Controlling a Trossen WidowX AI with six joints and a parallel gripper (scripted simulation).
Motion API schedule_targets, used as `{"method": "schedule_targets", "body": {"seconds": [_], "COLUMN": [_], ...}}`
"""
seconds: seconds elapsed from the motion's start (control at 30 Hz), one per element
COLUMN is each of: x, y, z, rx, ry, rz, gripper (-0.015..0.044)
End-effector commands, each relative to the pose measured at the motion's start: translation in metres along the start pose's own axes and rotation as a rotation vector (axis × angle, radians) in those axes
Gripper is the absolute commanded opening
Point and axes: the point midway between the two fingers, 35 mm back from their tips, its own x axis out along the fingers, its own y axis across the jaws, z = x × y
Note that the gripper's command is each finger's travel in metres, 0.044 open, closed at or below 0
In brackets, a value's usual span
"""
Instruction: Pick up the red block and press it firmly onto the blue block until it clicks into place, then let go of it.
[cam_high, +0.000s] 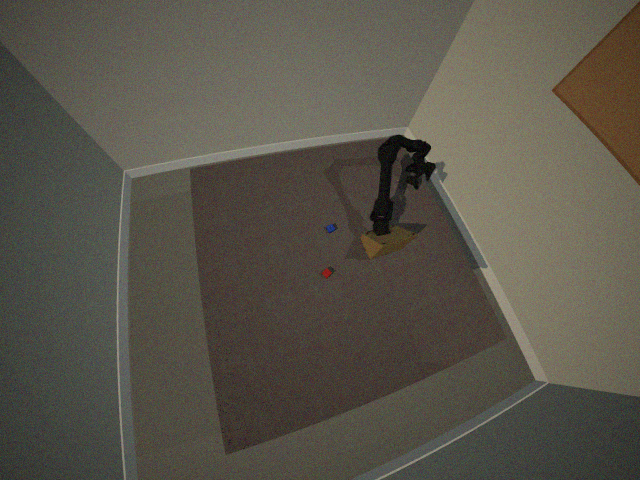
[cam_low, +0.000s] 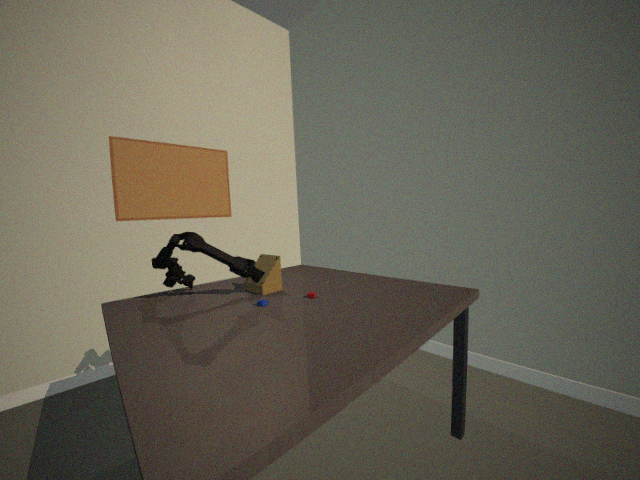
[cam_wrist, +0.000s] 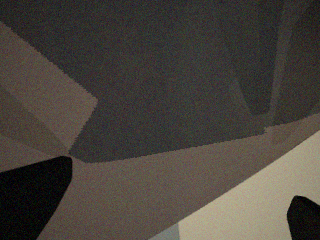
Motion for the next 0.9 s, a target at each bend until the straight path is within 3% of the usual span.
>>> {"method": "schedule_targets", "body": {"seconds": [0.0,0.3,0.53,0.87], "x": [-0.020,-0.078,-0.115,-0.138], "y": [0.003,0.011,0.005,0.050], "z": [0.019,0.091,0.109,0.159], "rx": [0.040,0.016,0.114,0.139], "ry": [-0.030,-0.177,-0.273,-0.416], "rz": [-0.050,-0.226,-0.299,-0.241], "gripper": [0.0440,0.0440,0.0440,0.0440]}}
